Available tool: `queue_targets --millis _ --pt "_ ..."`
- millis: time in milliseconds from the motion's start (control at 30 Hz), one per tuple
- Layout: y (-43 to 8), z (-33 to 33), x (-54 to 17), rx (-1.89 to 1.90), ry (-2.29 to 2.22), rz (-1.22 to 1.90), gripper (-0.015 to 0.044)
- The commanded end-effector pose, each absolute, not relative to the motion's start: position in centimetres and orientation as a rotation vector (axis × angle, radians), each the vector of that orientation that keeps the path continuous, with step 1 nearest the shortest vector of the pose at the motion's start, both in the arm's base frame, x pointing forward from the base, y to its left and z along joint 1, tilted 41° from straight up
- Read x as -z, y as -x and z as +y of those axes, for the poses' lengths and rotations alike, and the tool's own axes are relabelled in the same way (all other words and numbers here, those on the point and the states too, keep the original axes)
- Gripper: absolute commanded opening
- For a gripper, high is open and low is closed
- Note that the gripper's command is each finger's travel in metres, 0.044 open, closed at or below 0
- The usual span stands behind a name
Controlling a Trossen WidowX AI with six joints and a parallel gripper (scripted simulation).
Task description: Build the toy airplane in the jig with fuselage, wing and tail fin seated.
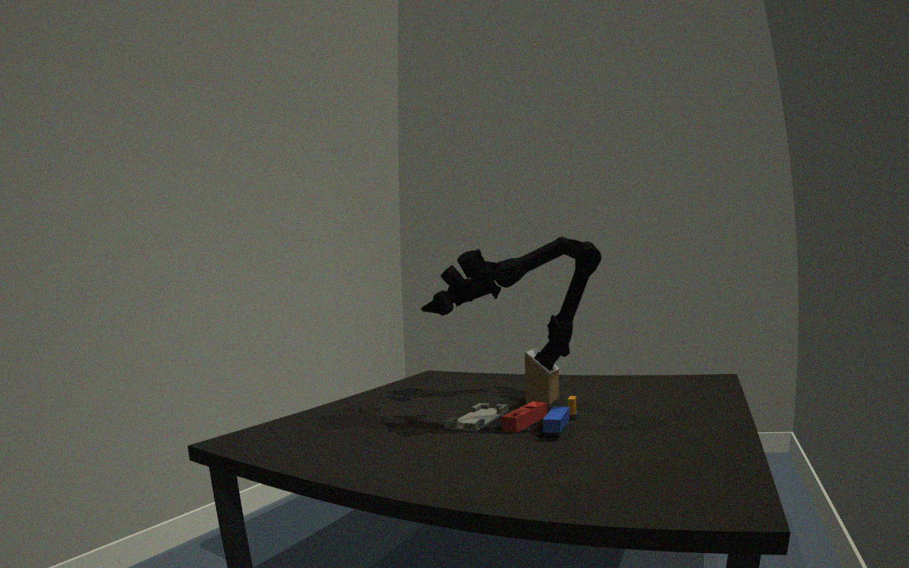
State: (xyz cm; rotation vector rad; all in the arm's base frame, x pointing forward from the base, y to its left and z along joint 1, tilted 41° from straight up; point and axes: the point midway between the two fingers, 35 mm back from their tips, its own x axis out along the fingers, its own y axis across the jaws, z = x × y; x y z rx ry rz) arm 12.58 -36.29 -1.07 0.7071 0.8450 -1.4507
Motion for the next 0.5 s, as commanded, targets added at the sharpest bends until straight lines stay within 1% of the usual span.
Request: queue_targets --millis 0,233,467 --pt "-18.3 -30.8 1.7 1.059 -0.711 1.061 0.044" --pt "-23.2 -22.3 1.4 0.574 -0.717 1.265 0.044" --pt "-25.8 -13.1 -0.9 0.103 -0.739 1.394 0.044"
